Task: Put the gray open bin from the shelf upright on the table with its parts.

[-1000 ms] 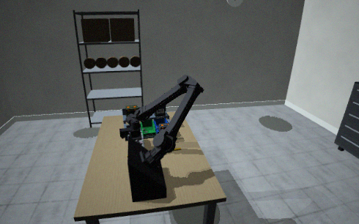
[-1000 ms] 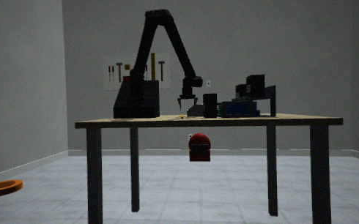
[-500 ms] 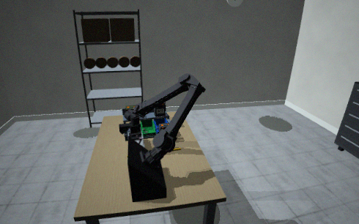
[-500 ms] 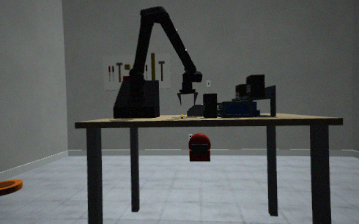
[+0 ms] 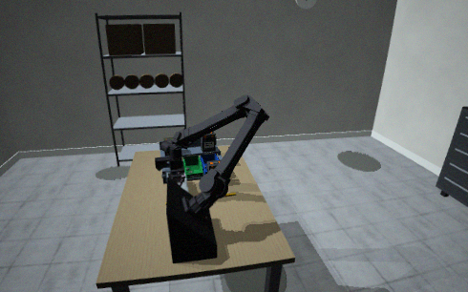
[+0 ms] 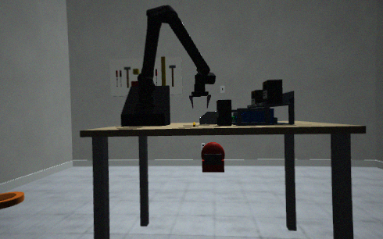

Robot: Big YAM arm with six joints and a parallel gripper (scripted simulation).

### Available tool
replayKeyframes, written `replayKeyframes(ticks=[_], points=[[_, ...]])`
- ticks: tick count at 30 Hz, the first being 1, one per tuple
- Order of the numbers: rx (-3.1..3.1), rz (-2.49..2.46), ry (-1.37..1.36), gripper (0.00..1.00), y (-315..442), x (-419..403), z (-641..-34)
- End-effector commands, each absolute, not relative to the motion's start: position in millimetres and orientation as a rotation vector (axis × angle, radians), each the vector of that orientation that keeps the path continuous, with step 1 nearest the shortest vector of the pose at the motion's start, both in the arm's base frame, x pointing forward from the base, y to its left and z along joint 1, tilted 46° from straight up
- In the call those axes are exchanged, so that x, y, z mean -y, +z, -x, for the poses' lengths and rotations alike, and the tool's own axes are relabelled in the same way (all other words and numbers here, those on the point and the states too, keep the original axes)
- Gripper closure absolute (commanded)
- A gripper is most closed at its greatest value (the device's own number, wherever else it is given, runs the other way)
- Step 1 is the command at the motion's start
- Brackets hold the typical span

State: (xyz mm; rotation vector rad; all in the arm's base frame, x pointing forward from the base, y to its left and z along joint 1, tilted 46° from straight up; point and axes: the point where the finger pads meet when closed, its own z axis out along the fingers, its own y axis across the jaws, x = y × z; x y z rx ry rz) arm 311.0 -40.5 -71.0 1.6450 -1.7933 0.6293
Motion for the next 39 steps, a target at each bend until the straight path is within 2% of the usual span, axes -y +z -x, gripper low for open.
replayKeyframes(ticks=[1, 10, 11, 39], points=[[1.821, -1.655, 0.663, 0.1, -62.6, 29.4, -323.2], [1.846, -1.645, 0.672, 0.1, -59.6, 29.5, -332.0], [1.844, -1.647, 0.671, 1.0, -59.6, 29.5, -332.0], [1.843, -1.647, 0.671, 1.0, -59.6, 29.5, -332.0]])
